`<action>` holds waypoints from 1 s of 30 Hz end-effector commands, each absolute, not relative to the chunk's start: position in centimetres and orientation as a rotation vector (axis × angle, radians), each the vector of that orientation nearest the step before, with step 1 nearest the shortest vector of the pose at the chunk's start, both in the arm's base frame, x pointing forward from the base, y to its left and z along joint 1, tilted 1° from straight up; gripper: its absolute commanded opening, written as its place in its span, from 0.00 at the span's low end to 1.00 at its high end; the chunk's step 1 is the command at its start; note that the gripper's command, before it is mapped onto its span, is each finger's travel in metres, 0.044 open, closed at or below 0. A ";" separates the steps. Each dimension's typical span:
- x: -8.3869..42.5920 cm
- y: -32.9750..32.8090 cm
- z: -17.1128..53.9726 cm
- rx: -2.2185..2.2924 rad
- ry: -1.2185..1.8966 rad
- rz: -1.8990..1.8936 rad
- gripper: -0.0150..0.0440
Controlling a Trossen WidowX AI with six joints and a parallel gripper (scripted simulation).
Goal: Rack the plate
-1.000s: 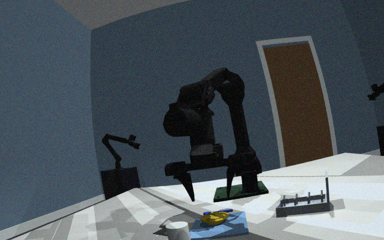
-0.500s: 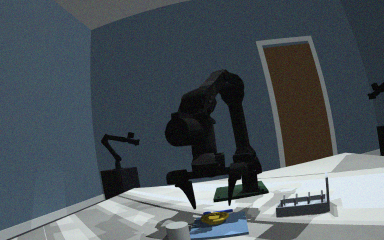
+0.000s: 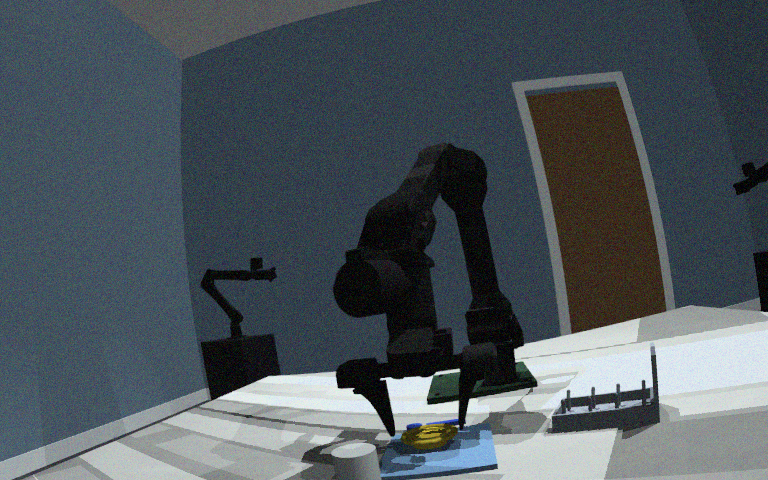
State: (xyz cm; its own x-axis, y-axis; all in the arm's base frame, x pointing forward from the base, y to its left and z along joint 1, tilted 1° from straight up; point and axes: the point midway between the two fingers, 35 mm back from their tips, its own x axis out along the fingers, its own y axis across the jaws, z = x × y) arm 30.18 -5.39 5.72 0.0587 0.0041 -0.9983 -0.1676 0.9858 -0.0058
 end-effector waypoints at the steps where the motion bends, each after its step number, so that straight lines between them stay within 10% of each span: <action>1: 29.9 -5.3 4.6 -0.123 1.522 0.133 0.93; 24: 29.9 -5.2 4.2 -0.123 1.522 0.133 0.78; 30: 30.3 -5.3 5.6 -0.123 1.522 0.133 0.52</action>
State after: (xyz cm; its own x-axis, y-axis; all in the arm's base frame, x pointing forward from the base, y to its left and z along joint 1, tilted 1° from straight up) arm 29.87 -5.24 4.60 0.0348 0.0108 -0.9993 -0.1678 0.9858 0.0048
